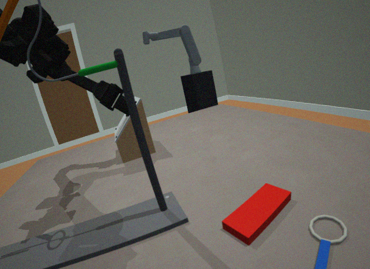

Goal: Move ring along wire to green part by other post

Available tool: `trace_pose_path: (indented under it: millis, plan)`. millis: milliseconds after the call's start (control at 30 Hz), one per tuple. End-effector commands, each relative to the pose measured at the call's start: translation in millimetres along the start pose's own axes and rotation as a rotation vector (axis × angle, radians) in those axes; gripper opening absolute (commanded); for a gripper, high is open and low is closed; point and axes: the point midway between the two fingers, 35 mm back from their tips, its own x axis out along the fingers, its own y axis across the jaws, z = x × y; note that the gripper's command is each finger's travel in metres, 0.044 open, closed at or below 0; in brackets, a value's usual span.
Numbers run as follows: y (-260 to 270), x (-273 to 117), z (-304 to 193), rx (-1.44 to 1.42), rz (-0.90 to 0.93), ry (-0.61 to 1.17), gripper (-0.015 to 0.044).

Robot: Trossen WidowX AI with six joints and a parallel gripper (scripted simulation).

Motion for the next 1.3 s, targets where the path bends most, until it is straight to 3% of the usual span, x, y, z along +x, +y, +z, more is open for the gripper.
trace_pose_path:
  millis: [0,1267]
  plan:
    - [-1.9,0.1,0.7,-0.052,-0.022,-0.010,-0.0150]
    - [-21.7,0.4,5.5,-0.485,-0.208,-0.065,-0.0150]
